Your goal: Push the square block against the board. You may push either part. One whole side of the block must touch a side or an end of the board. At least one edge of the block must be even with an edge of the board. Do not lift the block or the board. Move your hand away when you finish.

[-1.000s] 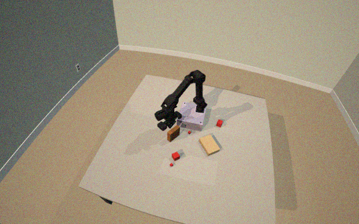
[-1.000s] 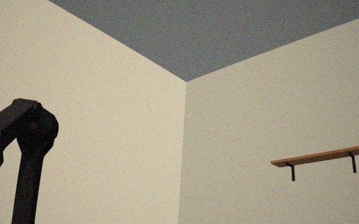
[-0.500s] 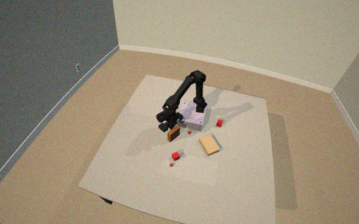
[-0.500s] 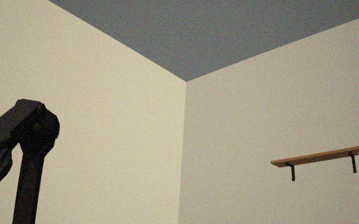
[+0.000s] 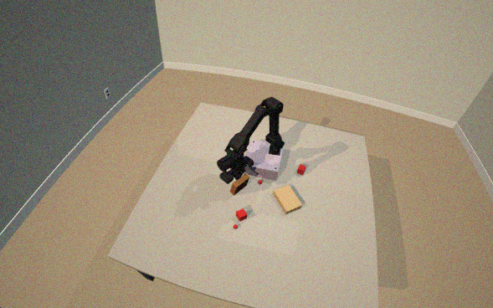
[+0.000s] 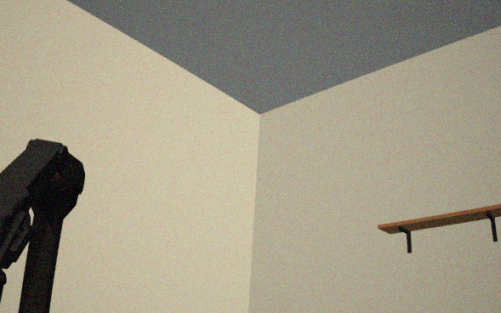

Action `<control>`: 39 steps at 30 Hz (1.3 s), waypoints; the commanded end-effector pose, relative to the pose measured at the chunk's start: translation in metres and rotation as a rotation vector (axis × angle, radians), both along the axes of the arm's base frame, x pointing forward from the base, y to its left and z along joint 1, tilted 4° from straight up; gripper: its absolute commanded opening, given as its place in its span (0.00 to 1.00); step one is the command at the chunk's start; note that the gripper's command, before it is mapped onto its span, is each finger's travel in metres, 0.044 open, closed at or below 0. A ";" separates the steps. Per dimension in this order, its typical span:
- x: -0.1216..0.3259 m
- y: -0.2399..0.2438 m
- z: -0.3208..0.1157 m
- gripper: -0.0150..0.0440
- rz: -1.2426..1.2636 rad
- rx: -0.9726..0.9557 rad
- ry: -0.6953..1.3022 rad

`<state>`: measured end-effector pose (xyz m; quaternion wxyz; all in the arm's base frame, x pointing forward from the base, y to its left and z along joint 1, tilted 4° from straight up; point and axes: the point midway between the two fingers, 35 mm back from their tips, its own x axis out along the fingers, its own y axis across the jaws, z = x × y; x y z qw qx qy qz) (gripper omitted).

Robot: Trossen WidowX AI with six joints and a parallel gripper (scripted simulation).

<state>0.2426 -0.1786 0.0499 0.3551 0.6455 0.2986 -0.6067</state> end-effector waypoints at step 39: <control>-0.001 -0.001 0.000 0.25 -0.002 -0.003 0.000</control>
